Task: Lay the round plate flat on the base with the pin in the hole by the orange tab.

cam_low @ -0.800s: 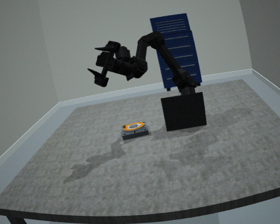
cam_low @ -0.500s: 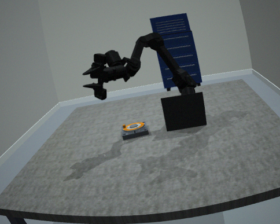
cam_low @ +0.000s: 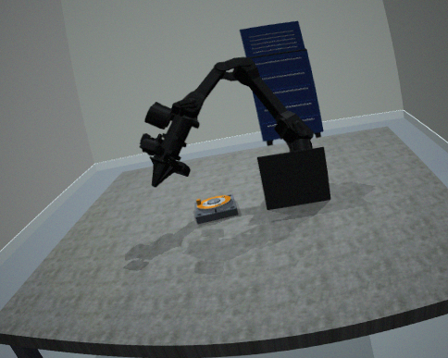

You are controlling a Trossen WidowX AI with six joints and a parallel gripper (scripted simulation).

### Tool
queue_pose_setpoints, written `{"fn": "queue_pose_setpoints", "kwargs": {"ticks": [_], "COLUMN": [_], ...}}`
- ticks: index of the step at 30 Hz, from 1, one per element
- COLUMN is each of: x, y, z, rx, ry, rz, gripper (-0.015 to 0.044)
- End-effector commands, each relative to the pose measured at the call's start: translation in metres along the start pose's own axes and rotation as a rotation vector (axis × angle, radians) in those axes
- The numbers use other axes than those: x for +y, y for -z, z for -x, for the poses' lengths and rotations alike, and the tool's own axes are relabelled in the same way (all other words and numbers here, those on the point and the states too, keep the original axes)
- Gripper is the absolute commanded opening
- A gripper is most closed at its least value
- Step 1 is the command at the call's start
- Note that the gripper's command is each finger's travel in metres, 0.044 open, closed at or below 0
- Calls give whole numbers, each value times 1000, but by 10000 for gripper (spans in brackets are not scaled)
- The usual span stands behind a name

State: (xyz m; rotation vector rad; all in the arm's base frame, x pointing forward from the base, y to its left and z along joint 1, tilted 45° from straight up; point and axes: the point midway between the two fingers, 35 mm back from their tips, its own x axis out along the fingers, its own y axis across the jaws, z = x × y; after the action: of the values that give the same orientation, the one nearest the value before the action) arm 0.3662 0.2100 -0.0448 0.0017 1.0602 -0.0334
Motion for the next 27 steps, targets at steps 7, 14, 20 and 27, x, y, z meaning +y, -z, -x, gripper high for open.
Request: {"fn": "queue_pose_setpoints", "kwargs": {"ticks": [7,14,20,27], "x": [-145,-168,-168,-196], "y": [-5,-8,-7,2], "z": [49,66,62,34], "rx": [331,417,417,416], "ry": [599,696,696,697], "rz": [294,373,373,373], "gripper": [0,0,0,0]}}
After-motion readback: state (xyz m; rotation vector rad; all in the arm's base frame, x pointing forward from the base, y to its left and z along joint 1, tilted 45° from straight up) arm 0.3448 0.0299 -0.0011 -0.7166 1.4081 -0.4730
